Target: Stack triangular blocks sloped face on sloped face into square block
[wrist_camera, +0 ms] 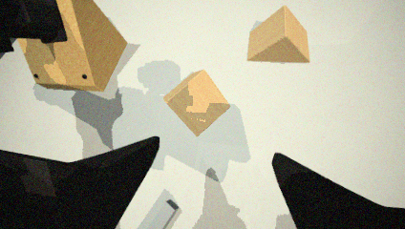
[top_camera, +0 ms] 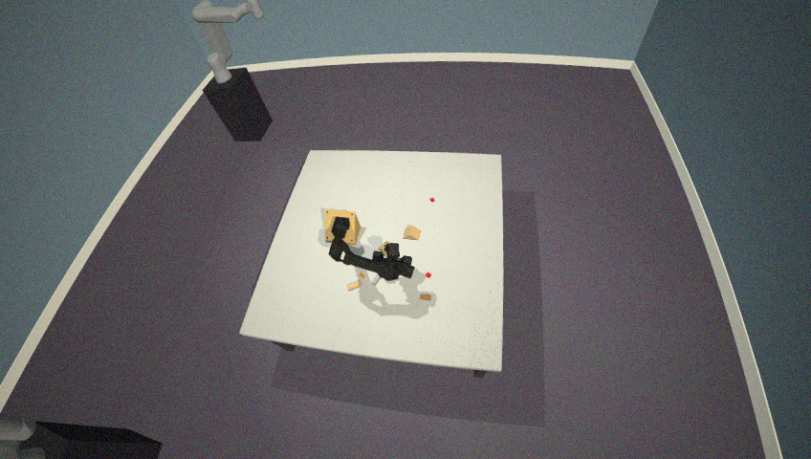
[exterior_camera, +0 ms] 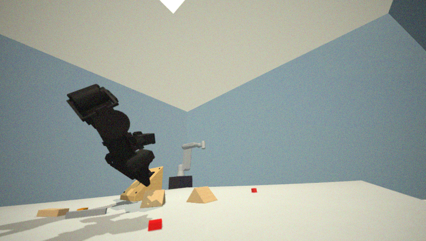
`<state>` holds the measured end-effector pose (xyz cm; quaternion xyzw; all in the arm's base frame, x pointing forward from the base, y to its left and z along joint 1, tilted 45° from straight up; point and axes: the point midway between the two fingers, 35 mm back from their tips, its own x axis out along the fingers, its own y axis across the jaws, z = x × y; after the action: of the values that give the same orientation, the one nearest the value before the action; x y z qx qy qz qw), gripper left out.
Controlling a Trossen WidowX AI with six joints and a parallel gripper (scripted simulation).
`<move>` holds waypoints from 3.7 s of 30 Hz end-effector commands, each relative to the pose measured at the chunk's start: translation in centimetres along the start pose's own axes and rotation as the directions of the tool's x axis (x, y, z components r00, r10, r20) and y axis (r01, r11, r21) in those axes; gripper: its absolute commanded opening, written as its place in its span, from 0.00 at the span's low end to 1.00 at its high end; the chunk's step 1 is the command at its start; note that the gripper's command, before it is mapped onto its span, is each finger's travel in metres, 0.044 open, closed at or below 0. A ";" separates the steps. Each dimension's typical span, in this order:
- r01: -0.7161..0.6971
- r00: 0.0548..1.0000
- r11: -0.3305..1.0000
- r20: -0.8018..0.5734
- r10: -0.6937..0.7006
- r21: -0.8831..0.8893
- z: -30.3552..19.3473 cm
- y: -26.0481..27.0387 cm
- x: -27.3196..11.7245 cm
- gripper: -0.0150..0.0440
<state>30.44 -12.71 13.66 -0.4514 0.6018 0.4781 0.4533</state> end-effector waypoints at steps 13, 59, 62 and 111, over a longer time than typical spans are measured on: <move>-0.250 0.968 0.703 -0.190 0.164 -0.666 4.6 0.1 1.5 1.00; -0.327 0.944 0.663 -0.198 0.265 -0.673 3.0 1.9 8.5 1.00; -0.332 0.942 0.660 -0.198 0.271 -0.674 2.9 2.1 8.9 1.00; -0.351 0.926 0.646 -0.355 0.131 -0.678 4.0 4.1 10.2 0.25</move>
<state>25.51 -9.83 3.83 -0.5496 0.4684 0.6850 0.0966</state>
